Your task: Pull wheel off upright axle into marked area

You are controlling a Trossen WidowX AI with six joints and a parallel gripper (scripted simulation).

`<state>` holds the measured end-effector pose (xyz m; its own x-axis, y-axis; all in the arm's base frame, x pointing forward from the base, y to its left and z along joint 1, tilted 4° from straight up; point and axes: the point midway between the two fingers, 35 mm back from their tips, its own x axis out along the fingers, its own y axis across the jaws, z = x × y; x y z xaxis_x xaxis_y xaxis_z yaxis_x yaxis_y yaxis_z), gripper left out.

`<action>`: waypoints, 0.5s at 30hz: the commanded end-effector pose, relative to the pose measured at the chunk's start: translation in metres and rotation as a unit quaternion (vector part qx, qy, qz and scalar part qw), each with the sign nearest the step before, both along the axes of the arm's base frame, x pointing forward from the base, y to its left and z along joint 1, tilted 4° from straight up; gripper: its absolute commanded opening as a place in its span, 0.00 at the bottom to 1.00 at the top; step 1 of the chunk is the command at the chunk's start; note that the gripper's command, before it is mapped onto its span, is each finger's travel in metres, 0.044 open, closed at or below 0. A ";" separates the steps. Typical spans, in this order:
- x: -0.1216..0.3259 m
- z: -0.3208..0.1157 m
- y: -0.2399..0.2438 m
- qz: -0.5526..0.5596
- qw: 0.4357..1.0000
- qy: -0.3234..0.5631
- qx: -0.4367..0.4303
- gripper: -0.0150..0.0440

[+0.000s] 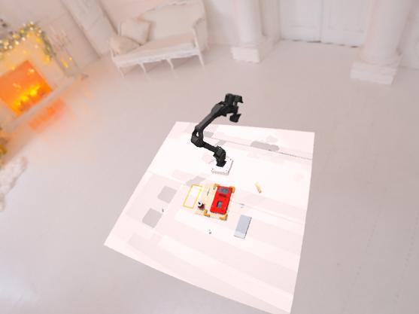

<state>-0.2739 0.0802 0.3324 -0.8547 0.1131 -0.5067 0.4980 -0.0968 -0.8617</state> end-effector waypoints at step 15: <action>0.046 -0.031 0.133 -0.364 0.905 0.000 -0.218 0.76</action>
